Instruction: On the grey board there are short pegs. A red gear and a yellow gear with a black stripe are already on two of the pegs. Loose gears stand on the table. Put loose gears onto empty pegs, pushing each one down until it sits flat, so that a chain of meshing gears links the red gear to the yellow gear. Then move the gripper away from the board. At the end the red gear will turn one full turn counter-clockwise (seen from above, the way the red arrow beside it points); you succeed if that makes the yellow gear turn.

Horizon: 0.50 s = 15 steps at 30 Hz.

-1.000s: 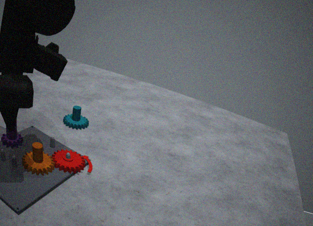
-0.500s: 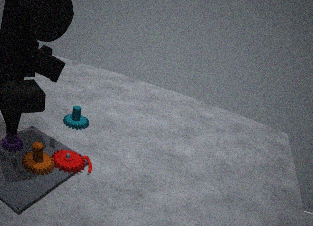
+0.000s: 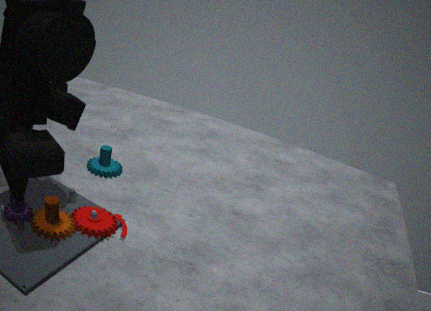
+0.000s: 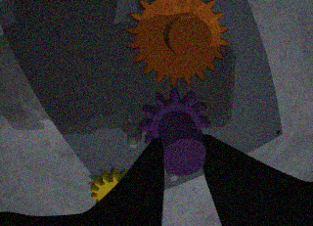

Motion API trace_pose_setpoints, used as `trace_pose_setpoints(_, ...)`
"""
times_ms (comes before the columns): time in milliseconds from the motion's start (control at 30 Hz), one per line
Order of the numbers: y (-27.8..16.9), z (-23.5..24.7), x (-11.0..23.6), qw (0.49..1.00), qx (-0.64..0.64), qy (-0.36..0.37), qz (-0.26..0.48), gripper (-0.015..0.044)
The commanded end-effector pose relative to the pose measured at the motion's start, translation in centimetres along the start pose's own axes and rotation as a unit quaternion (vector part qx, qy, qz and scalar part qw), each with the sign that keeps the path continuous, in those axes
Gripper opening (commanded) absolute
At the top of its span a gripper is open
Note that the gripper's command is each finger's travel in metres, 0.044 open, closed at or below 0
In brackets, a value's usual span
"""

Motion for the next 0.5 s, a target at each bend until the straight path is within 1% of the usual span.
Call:
trace_pose_setpoints(0,0.06,0.02,-0.54,0.999,-0.034,0.001,-0.002,0.0000)
trace_pose_setpoints(200,0.05,0.07,-1.47,0.994,-0.111,0.001,-0.002,0.0000)
trace_pose_setpoints(367,-0.01,0.05,-1.37,0.984,-0.177,0.002,-0.002,0.0000)
trace_pose_setpoints(467,-0.01,0.02,-1.43,0.983,-0.182,0.002,-0.002,0.0000)
Point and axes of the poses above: the point midway between the two fingers, 35 mm back from their tips, its own x axis back along the fingers, its own z axis across the jaws, y = z × x, the point moved 10 cm from there along x, back along the fingers, and after that the axes turned 12 degrees about -x, right-handed, at the moved point
